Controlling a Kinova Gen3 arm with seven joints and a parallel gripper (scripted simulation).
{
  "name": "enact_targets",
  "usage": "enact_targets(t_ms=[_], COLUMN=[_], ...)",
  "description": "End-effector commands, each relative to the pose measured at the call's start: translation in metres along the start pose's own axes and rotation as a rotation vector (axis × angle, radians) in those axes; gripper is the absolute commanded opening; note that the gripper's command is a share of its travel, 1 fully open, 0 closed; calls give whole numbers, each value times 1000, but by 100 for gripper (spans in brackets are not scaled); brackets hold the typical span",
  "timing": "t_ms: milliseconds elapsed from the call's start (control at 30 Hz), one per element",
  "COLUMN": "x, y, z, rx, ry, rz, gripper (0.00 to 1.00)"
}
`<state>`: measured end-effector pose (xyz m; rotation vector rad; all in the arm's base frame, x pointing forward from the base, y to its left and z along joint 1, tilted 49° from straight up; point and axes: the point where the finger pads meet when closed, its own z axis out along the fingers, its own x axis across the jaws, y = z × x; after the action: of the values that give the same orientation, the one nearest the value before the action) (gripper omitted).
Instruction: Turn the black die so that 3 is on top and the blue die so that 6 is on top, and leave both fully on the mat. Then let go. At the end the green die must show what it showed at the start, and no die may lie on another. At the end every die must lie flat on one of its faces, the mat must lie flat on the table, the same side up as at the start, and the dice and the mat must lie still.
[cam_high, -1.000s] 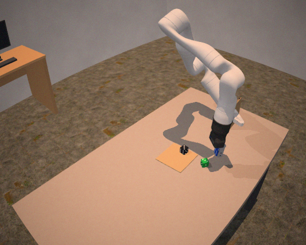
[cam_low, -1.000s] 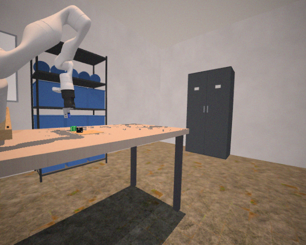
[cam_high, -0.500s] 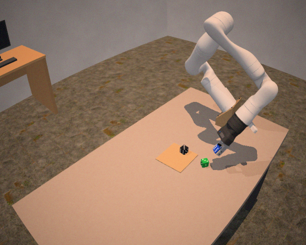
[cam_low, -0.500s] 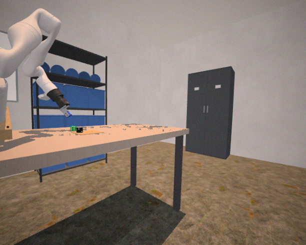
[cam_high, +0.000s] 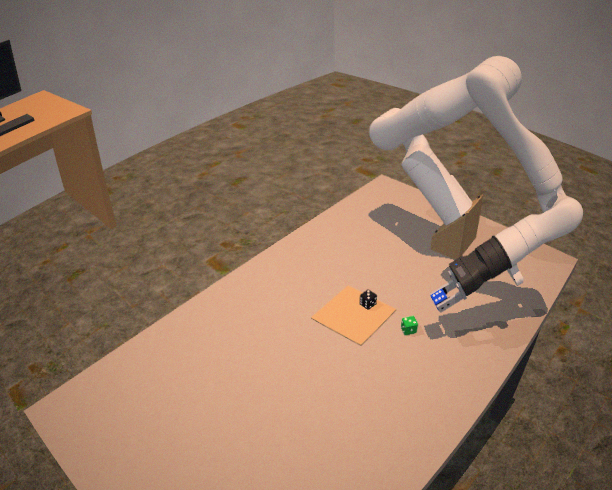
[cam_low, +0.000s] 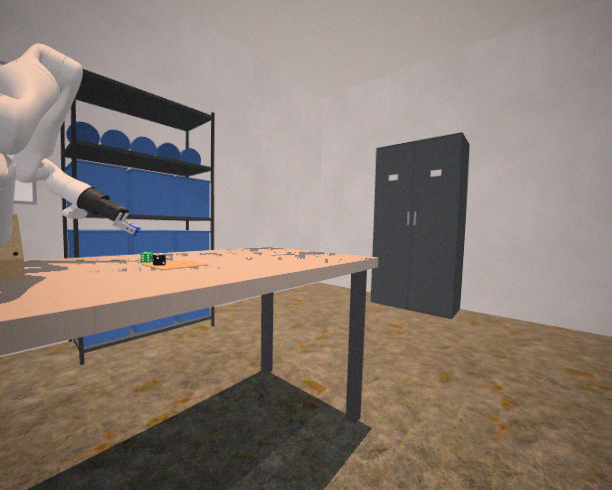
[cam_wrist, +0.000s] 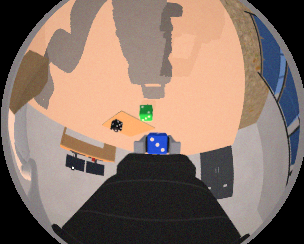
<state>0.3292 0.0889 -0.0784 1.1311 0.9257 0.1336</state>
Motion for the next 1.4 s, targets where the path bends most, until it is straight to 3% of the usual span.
enact_targets(t_ms=[0, 300, 1000, 1367], x=[0, 0, -1, -1], y=[-4, -10, -61, -66], z=[0, 3, 30, 33], rx=[-11, -10, -10, -10], ry=[2, -1, -1, -1], rz=[-9, -12, -12, -12], gripper=[57, 57, 57, 57])
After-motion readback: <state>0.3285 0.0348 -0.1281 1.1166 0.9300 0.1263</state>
